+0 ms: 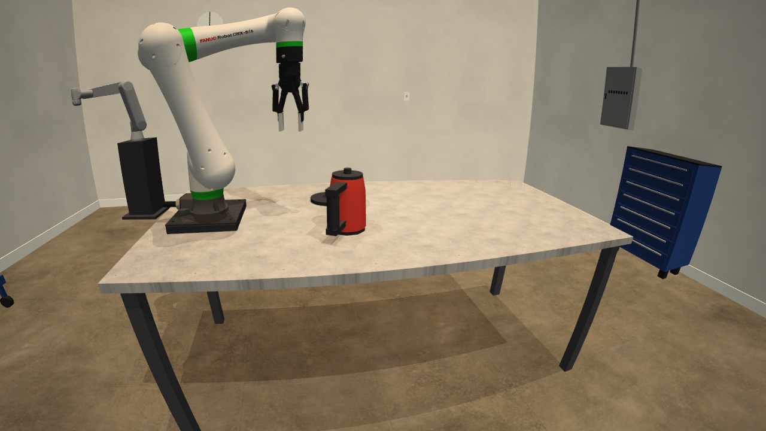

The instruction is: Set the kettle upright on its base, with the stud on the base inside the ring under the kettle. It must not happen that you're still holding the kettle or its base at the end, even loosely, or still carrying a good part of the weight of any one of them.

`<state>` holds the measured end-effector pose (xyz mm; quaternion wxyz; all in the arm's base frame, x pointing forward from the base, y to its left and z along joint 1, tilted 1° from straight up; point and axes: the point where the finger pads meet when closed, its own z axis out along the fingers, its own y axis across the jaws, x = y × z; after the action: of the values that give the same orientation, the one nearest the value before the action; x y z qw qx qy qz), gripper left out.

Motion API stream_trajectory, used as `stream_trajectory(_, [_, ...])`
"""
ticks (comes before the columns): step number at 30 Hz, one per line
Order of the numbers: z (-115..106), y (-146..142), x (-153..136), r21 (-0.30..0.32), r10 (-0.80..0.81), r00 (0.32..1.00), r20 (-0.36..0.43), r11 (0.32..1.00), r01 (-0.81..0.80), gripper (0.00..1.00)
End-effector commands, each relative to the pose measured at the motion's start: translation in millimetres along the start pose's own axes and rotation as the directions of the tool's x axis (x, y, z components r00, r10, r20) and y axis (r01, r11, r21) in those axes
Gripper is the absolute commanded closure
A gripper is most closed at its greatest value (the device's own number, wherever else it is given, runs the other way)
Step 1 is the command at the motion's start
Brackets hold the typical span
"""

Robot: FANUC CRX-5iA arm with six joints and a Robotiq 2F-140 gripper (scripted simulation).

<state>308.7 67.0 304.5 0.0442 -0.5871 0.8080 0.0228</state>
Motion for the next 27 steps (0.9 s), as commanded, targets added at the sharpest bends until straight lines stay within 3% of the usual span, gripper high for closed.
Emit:
stream_trajectory(1, [-2.2, 17.3, 24.8, 0.001, 0.03, 0.999, -0.043, 1.0, -0.03, 0.53])
stream_trajectory(12, [-2.9, 29.9, 48.3, 0.004, 0.061, 0.995, -0.083, 0.998, -0.061, 0.53])
stream_trajectory(27, [-3.0, 29.9, 51.4, 0.005, 0.065, 0.994, -0.088, 0.998, -0.064, 0.53])
